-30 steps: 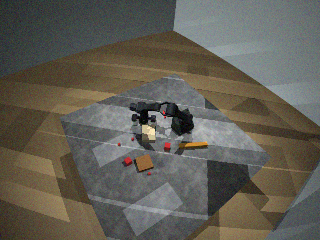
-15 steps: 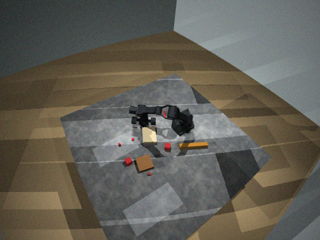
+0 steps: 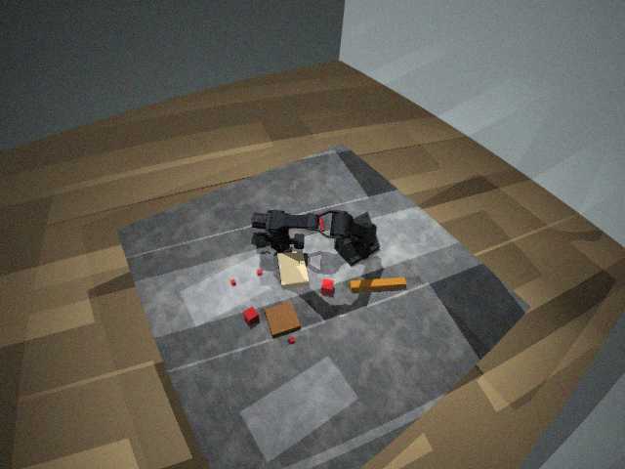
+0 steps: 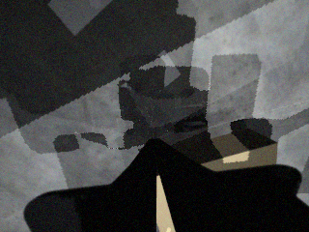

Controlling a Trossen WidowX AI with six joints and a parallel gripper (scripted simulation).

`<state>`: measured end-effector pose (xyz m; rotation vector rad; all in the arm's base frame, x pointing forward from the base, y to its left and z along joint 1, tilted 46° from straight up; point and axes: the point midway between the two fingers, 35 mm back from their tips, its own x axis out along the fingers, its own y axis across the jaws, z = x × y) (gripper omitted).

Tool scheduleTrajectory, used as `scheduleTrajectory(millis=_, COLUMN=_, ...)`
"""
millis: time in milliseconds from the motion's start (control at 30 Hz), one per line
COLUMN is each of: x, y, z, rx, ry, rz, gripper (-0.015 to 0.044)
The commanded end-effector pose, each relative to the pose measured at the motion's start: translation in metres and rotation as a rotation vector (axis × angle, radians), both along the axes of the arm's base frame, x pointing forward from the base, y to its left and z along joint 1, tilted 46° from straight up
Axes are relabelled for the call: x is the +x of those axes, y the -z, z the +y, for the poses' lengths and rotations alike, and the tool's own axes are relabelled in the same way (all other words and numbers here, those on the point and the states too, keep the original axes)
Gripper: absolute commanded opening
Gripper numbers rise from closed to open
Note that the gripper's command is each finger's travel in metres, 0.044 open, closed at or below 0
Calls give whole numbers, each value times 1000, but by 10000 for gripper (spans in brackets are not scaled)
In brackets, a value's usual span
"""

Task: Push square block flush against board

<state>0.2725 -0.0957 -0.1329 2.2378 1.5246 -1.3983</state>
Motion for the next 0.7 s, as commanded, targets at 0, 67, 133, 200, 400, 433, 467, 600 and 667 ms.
scheduleTrajectory(millis=0, x=4, y=-5, z=6, rx=7, ry=1, rz=0, gripper=0)
scheduleTrajectory(millis=67, x=6, y=-7, z=8, rx=8, ry=1, rz=0, gripper=0)
scheduleTrajectory(millis=133, x=7, y=-9, z=10, rx=8, ry=1, rz=-1, gripper=0)
scheduleTrajectory(millis=200, x=9, y=-11, z=12, rx=8, ry=1, rz=-1, gripper=0)
scheduleTrajectory(millis=400, x=14, y=-17, z=17, rx=8, ry=1, rz=-1, gripper=0)
scheduleTrajectory(millis=433, x=15, y=-18, z=18, rx=8, ry=1, rz=-1, gripper=0)
scheduleTrajectory(millis=467, x=16, y=-19, z=19, rx=9, ry=1, rz=-1, gripper=0)
scheduleTrajectory(millis=600, x=15, y=-18, z=18, rx=8, ry=1, rz=-1, gripper=0)
scheduleTrajectory(millis=667, x=13, y=-16, z=16, rx=8, ry=1, rz=-1, gripper=0)
